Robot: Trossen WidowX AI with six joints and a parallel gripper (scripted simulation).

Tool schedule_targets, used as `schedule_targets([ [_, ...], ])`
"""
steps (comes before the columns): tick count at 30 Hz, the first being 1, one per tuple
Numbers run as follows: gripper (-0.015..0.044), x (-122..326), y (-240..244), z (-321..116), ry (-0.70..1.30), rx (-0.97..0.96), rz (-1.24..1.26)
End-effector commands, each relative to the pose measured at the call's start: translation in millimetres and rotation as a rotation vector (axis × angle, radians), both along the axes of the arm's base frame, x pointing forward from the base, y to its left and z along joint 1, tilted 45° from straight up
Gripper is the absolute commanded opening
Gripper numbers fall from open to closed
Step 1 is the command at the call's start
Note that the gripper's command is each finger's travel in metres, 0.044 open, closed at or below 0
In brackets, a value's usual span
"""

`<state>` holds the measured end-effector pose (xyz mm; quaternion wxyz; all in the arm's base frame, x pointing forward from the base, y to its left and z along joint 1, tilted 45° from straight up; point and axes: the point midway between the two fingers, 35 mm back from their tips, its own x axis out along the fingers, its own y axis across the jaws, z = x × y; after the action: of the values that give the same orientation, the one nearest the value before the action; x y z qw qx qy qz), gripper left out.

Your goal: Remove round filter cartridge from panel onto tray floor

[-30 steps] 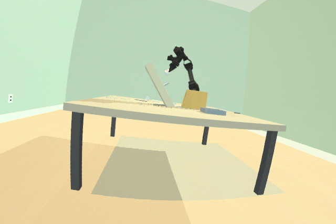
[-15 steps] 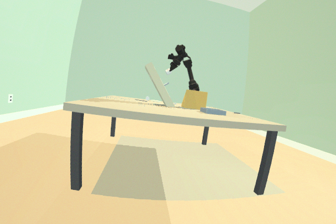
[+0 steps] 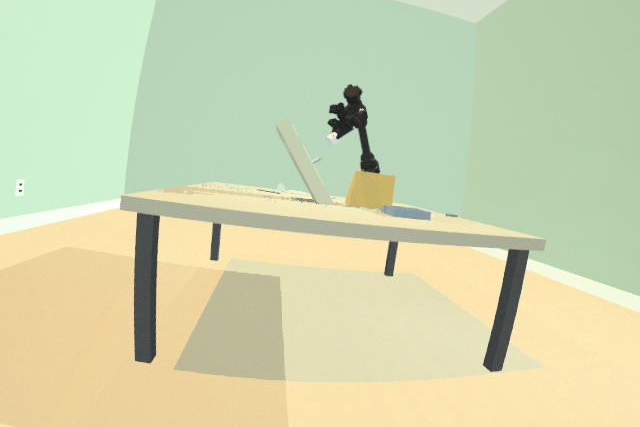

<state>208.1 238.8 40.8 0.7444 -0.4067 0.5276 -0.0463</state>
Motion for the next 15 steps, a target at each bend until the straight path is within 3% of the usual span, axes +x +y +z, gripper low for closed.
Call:
schedule_targets([
  [1, 0.0000, -22.2, 17.8, -20.3, 0.127, 0.006, 0.128],
  [15, 0.0000, -105.2, 62.2, -82.0, 0.524, 0.030, 0.597],
])
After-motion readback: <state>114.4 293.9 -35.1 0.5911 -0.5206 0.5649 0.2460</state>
